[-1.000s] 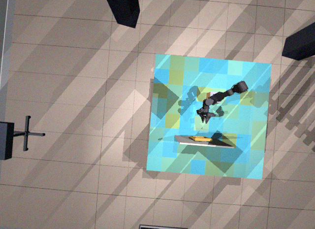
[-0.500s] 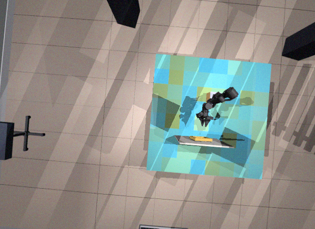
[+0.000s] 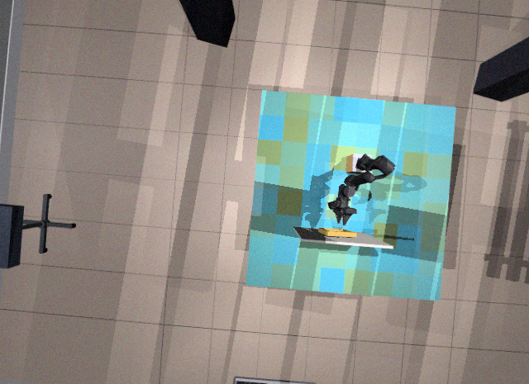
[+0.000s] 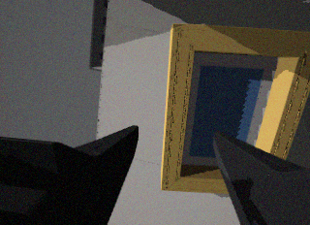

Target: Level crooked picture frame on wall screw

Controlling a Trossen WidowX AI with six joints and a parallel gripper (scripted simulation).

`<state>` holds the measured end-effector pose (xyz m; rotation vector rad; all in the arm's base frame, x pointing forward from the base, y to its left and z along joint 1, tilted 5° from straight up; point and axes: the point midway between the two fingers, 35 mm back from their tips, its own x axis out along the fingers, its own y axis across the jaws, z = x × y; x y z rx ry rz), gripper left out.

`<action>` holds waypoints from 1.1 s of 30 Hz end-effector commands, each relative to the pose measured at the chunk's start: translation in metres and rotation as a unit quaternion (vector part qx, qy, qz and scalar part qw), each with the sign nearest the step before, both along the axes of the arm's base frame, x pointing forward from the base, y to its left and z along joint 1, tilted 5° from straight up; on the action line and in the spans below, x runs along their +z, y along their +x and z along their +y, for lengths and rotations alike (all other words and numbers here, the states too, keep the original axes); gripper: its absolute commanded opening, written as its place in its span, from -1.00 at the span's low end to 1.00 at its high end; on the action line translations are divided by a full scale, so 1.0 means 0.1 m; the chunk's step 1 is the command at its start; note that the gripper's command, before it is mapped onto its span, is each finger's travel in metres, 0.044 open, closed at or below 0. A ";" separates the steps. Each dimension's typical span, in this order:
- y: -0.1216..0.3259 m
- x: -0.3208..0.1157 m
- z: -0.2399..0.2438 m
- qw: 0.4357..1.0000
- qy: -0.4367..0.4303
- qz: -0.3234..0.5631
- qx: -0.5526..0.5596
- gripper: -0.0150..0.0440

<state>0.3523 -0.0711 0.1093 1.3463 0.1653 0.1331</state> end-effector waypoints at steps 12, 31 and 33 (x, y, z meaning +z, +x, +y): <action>0.14 -0.02 0.05 1.000 0.004 0.002 -0.002 0.39; 0.35 -0.03 0.08 1.000 0.004 0.001 -0.002 0.39; 0.38 -0.03 0.08 1.000 0.004 0.001 -0.002 0.39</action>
